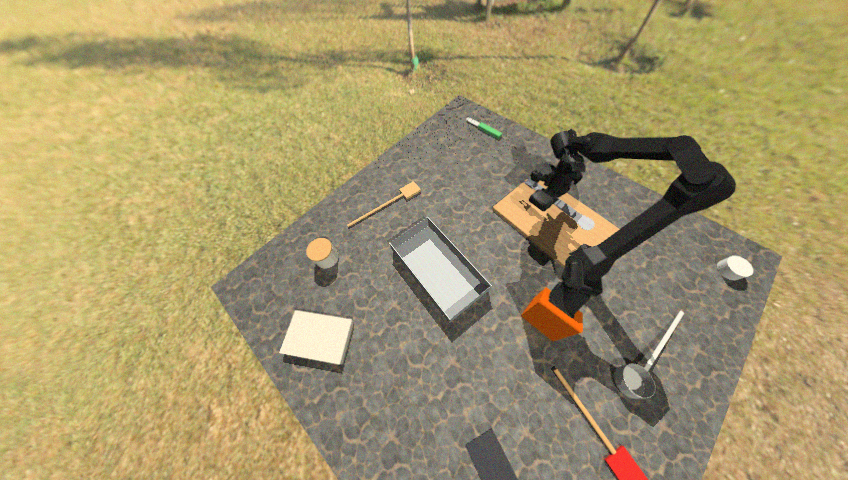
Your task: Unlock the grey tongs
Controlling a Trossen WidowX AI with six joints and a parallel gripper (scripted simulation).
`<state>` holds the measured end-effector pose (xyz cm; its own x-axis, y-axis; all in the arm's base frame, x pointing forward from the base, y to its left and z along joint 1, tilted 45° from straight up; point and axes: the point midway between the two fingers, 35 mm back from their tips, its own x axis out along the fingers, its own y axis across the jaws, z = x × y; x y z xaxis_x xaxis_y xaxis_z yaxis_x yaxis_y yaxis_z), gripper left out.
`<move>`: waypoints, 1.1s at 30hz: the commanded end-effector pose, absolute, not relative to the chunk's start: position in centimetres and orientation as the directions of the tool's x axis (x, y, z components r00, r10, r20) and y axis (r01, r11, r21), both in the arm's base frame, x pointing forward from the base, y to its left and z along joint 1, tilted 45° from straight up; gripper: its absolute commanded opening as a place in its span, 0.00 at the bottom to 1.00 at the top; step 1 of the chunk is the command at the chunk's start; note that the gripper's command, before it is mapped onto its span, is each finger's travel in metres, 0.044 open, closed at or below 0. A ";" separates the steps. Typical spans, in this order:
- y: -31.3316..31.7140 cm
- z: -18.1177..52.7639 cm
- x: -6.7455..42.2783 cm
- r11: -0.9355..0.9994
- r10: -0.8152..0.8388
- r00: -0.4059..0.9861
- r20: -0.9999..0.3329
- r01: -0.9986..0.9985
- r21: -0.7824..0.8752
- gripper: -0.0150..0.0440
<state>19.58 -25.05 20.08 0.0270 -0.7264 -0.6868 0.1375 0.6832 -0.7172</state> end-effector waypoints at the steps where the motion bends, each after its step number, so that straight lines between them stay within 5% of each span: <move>1: -25.0 20.1 19.6 0.683 -0.726 0.027 -0.687 0.138 -0.717 0.18; 19: -25.0 20.1 19.6 0.683 -0.726 0.027 -0.687 0.138 -0.717 0.98; 33: -15.4 15.1 22.0 0.728 -0.679 0.015 -0.734 0.139 -0.671 1.00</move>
